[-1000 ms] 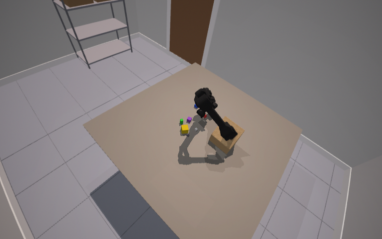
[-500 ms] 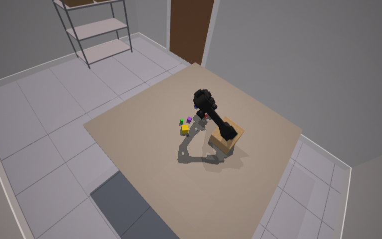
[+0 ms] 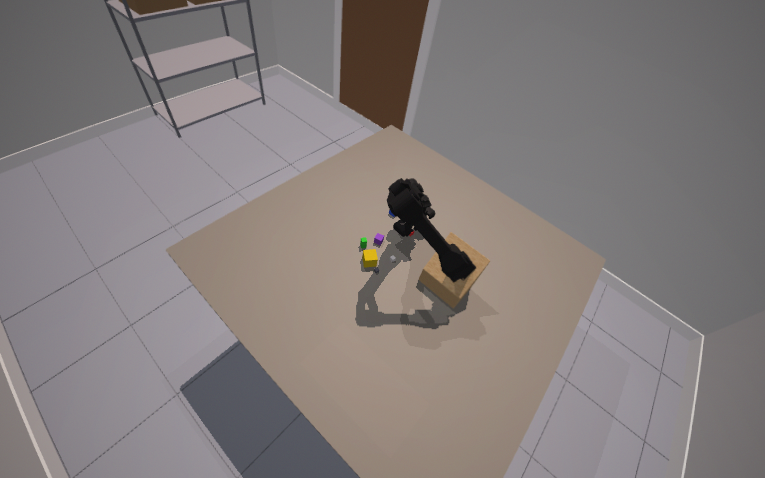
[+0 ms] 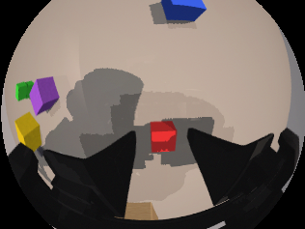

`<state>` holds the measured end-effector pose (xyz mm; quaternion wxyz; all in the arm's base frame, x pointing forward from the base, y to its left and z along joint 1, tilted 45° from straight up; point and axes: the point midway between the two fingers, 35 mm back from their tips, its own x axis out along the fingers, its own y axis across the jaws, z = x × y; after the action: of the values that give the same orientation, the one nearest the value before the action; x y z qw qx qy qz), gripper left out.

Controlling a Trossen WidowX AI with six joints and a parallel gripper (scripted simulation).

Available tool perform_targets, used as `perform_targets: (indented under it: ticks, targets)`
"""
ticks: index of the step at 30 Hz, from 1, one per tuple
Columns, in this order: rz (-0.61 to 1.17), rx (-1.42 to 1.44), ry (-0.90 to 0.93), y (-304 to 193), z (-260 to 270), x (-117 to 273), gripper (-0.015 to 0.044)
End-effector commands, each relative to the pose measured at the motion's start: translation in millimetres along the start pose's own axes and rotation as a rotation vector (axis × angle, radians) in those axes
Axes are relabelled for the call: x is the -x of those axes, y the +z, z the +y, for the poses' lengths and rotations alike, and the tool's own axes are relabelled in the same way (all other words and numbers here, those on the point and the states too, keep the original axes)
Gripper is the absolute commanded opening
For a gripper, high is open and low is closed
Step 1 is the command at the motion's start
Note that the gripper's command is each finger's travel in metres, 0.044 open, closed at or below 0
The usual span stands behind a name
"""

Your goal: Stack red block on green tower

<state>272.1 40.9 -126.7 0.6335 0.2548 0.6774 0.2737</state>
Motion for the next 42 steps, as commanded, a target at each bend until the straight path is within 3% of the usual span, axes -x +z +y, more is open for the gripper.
perform_targets:
  ticks: [1, 4, 12, 34, 42]
  targets:
    - [-0.001, -0.004, 0.003, 0.2, 0.4, 0.0, 0.0151]
    - [-0.001, -0.004, 0.003, 0.2, 0.4, 0.0, 0.0072]
    - [-0.002, -0.004, 0.003, 0.3, 0.4, 0.9, 0.0000]
    - [-0.002, -0.004, -0.004, 0.5, -1.3, 113.7, 0.0000]
    - [-0.003, -0.004, -0.004, 1.9, -1.6, 120.0, 0.0000]
